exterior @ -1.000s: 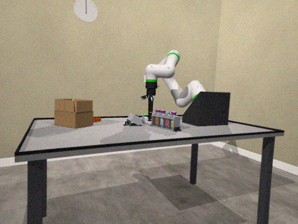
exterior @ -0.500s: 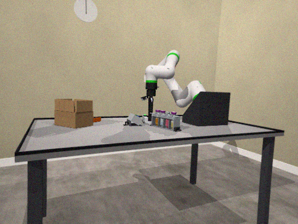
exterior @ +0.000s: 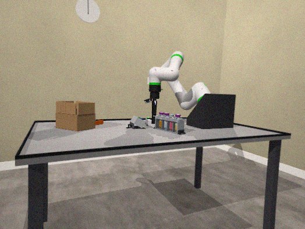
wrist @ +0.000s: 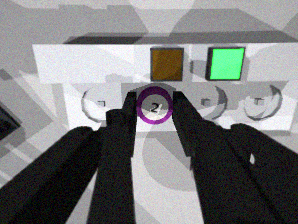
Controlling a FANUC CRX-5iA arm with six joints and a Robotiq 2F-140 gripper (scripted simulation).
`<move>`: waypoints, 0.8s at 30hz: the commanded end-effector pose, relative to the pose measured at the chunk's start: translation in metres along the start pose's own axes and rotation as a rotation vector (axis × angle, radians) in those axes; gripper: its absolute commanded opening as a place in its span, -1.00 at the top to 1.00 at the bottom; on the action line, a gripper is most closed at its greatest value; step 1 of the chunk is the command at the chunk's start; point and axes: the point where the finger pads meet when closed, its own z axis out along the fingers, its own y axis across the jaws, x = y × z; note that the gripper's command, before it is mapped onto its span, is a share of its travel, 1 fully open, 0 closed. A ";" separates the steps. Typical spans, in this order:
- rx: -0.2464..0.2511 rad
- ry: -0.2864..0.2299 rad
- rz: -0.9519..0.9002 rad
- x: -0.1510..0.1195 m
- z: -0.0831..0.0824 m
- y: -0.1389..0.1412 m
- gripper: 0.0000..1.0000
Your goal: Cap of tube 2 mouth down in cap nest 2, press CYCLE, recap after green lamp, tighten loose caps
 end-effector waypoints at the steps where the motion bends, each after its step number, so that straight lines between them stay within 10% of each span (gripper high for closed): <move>1: 0.001 0.001 0.000 0.001 -0.001 0.000 0.41; 10: 0.001 0.001 0.000 0.001 -0.001 0.000 0.41; 24: 0.001 0.001 0.000 0.000 -0.061 0.000 0.41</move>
